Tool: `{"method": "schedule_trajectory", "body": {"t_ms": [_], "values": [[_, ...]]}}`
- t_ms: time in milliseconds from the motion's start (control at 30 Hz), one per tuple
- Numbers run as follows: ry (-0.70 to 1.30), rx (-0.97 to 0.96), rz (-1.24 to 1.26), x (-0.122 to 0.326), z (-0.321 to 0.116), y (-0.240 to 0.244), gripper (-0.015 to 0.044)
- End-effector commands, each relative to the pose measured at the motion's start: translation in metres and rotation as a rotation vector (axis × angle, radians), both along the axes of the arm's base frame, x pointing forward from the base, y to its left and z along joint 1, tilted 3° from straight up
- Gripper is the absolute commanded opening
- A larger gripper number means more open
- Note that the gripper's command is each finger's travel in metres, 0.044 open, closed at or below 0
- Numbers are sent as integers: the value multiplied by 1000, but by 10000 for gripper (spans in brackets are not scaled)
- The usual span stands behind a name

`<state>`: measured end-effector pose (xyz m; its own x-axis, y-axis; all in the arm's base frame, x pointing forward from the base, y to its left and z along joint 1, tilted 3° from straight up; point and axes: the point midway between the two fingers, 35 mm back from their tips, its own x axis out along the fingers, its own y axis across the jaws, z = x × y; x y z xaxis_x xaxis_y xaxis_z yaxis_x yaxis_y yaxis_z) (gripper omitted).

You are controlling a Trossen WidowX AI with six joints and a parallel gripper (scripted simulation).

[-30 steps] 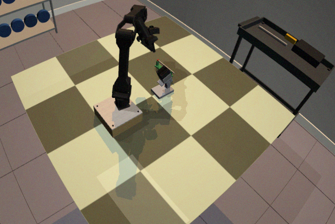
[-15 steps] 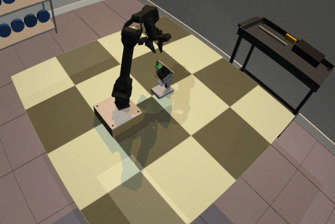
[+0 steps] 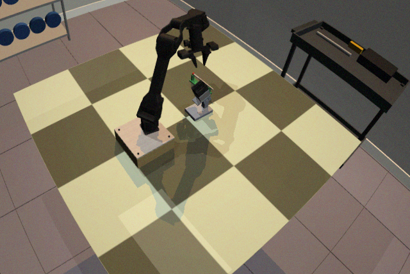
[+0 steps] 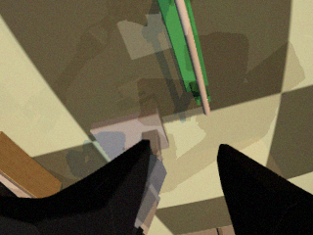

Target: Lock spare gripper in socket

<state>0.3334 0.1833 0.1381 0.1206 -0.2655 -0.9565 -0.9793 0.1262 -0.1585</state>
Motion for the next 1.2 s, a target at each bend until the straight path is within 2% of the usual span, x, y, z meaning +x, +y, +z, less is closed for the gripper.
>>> {"method": "schedule_trajectory", "body": {"t_ms": [0, 433, 800, 1167], "values": [[112, 34, 360, 25, -9, 0, 180], [112, 34, 360, 26, -12, 0, 180], [111, 34, 360, 33, -80, 6, 180], [112, 34, 360, 34, -95, 7, 180]]}}
